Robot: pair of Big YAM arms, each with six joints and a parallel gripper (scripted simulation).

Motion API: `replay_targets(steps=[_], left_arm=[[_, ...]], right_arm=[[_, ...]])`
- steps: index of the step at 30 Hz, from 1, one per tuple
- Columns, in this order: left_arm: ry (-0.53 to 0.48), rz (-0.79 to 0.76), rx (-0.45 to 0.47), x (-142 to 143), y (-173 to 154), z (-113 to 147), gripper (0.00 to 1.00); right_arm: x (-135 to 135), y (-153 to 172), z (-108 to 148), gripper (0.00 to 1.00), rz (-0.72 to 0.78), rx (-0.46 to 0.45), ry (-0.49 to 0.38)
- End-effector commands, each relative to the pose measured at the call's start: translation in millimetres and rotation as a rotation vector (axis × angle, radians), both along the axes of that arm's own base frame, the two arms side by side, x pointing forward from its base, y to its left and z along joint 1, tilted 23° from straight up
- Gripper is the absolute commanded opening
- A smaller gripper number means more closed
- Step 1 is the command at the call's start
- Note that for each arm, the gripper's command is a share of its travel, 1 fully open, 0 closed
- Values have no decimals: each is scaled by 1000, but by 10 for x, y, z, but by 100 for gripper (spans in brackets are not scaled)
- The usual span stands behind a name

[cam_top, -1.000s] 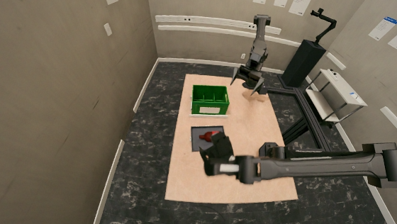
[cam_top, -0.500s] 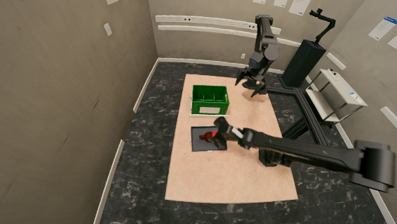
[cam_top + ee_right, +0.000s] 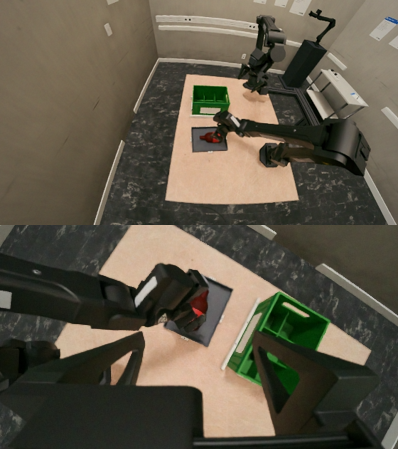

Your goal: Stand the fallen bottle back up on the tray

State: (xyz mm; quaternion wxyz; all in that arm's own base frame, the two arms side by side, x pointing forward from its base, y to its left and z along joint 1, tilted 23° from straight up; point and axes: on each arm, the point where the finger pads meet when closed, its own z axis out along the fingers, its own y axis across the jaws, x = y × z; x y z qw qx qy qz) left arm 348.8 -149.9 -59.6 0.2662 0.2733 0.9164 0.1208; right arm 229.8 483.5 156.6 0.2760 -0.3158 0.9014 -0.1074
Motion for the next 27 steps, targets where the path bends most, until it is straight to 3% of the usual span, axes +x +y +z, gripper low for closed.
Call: replay_targets(steps=[1,3,12,16,17,24,27], left_arm=[[-39,11,-24,163,-130,51,100],[-65,15,-38,221,-132,168,100],[-52,15,-31,198,-120,110,100],[25,82,-23,197,-34,-39,55],[48,102,-24,230,-41,-70,49],[290,284,-14,600,-98,-366,49],[333,320,-11,657,-99,-407,49]], right_arm=[[15,211,168,100,-5,44,-15],[14,211,174,100,-5,46,-15],[18,101,138,100,-11,34,-10],[18,101,138,100,-11,34,-10],[18,101,138,100,-11,34,-10],[48,134,32,100,-6,31,-9],[118,115,-2,100,1,26,-10]])
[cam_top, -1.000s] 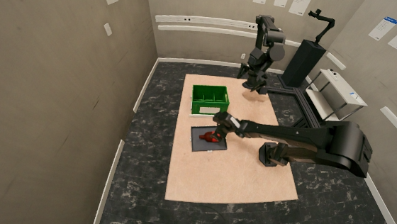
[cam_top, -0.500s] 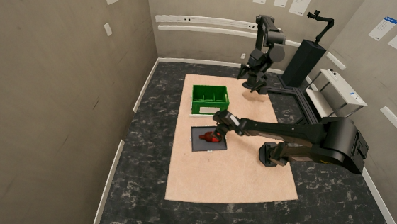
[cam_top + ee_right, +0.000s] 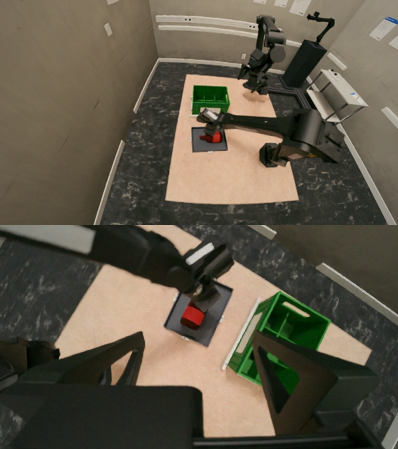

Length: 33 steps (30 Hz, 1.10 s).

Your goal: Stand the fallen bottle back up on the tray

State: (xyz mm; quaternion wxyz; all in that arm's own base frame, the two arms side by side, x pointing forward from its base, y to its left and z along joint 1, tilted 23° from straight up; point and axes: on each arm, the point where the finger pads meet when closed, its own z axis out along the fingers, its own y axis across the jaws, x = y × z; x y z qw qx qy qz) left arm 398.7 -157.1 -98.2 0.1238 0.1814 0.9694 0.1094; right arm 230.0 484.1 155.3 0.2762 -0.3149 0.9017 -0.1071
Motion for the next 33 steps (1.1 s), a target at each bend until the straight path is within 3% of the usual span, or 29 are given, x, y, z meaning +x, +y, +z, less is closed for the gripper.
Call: replay_targets(steps=[1,3,10,14,16,18,24,30,33], left_arm=[[102,124,3,218,-30,-59,49],[181,180,10,318,-29,-120,49],[406,365,39,553,19,-229,49],[540,489,66,663,72,-243,49],[540,489,66,663,72,-243,49],[589,535,77,700,94,-239,49],[751,658,144,688,224,-235,49],[849,707,228,577,384,-249,49],[855,704,233,569,367,-250,49]], right_arm=[[132,118,-41,100,13,29,-8],[154,27,-284,100,32,12,1],[430,-77,-1044,100,134,89,-11],[566,-405,-1612,100,218,121,-27],[566,-405,-1612,100,218,121,-27],[624,-517,-1767,100,251,165,-56],[593,-1197,-2202,100,346,214,-113],[492,-1699,-2193,100,415,287,-219],[483,-1751,-2149,100,423,305,-244]])
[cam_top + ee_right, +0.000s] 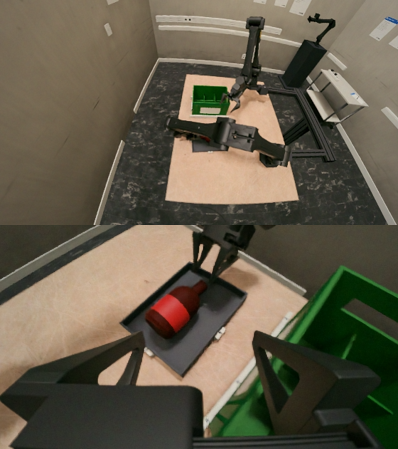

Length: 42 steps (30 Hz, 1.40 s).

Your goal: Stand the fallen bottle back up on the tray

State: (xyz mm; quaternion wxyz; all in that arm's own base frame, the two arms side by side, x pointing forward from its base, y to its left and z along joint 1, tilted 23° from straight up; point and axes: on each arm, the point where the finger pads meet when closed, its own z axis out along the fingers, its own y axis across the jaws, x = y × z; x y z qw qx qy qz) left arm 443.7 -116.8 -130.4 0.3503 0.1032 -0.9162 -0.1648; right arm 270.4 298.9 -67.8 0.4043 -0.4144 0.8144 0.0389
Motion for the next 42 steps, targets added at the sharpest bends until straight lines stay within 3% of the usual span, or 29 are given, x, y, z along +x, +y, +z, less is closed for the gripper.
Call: replay_targets(steps=[1,4,9,23,42], left_arm=[[-27,4,7,149,-91,155,49],[-17,-3,0,143,-84,153,49],[-17,-2,0,142,-84,153,49],[-25,-11,5,59,-152,59,49],[-14,5,3,-126,2,-133,49]], right_arm=[[73,61,130,100,75,60,-102],[73,-25,275,100,88,113,-160],[38,-105,307,100,81,139,-163],[41,-16,356,100,93,150,-169],[41,-16,356,100,93,150,-169]])
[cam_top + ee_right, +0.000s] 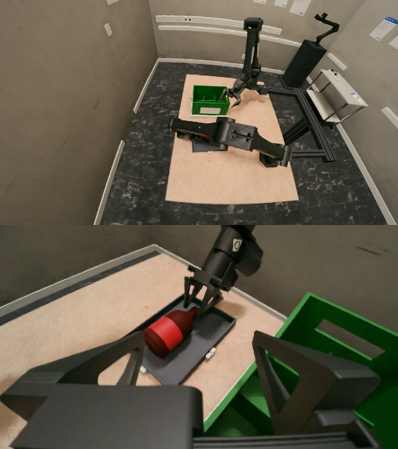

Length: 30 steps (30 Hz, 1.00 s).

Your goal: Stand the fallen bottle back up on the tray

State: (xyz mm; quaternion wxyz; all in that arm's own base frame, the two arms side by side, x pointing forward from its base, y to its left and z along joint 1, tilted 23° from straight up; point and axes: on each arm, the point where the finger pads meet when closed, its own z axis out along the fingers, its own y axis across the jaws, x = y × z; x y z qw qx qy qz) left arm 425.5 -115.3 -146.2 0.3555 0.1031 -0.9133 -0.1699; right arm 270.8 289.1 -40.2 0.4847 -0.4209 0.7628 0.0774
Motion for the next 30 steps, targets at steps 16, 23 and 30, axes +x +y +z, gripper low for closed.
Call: replay_targets(steps=[16,23,30], left_arm=[[-23,10,-7,-91,71,-124,49],[-26,5,-8,-67,42,-110,49],[-26,5,-8,-67,42,-110,46]], right_arm=[[37,83,80,100,14,22,-27],[37,83,80,100,14,22,-27],[37,83,80,100,14,22,-27]])
